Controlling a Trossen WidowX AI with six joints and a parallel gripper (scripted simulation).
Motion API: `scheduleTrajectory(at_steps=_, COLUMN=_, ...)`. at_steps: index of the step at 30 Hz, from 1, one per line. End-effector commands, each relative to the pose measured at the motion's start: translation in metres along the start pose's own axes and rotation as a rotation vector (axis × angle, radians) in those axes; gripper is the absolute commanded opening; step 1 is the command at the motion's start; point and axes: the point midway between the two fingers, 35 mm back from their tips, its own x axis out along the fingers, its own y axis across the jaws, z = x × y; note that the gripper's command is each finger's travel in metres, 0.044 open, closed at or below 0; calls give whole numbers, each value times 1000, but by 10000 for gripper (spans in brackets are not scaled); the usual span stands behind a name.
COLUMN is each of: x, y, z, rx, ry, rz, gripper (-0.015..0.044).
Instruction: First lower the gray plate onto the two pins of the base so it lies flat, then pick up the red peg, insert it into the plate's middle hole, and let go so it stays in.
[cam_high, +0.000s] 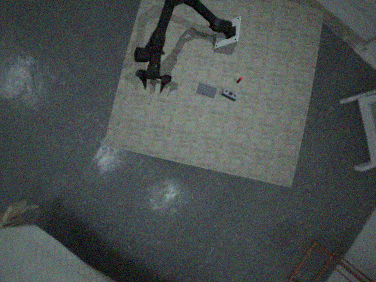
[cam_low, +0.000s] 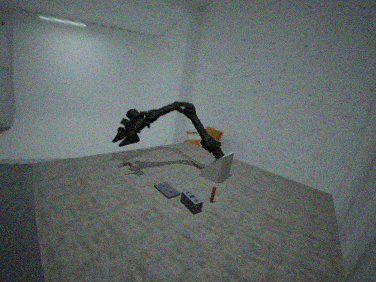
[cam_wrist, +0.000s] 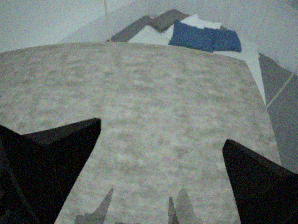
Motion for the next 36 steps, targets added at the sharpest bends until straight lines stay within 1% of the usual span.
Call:
scheduleTrajectory(at_steps=1, x=22, y=54, z=1, rx=-15, ry=75, rz=124, gripper=440)
scheduleTrajectory(at_steps=6, x=41, y=143, z=-2, rx=-87, ry=212, rz=303, gripper=440)
scheduleTrajectory(at_steps=11, x=39, y=233, z=-16, rx=-267, ry=361, rz=465, gripper=440)
scheduleTrajectory(at_steps=13, x=35, y=257, z=-21, rx=-334, ry=403, rz=507, gripper=440)
scheduleTrajectory(at_steps=16, x=31, y=277, z=-25, rx=-387, ry=441, rz=540, gripper=440)
scheduleTrajectory(at_steps=19, x=20, y=316, z=-33, rx=-492, ry=520, rz=596, gripper=440)
scheduleTrajectory(at_steps=25, x=-26, y=402, z=-56, rx=-862, ry=712, rz=676, gripper=440)
scheduleTrajectory(at_steps=30, x=-70, y=450, z=-74, rx=-1218, ry=814, rz=647, gripper=440)
scheduleTrajectory(at_steps=32, x=-76, y=455, z=-75, rx=-1267, ry=823, rz=637, gripper=440)
scheduleTrajectory(at_steps=36, x=-76, y=455, z=-75, rx=-1267, ry=823, rz=637, gripper=440)
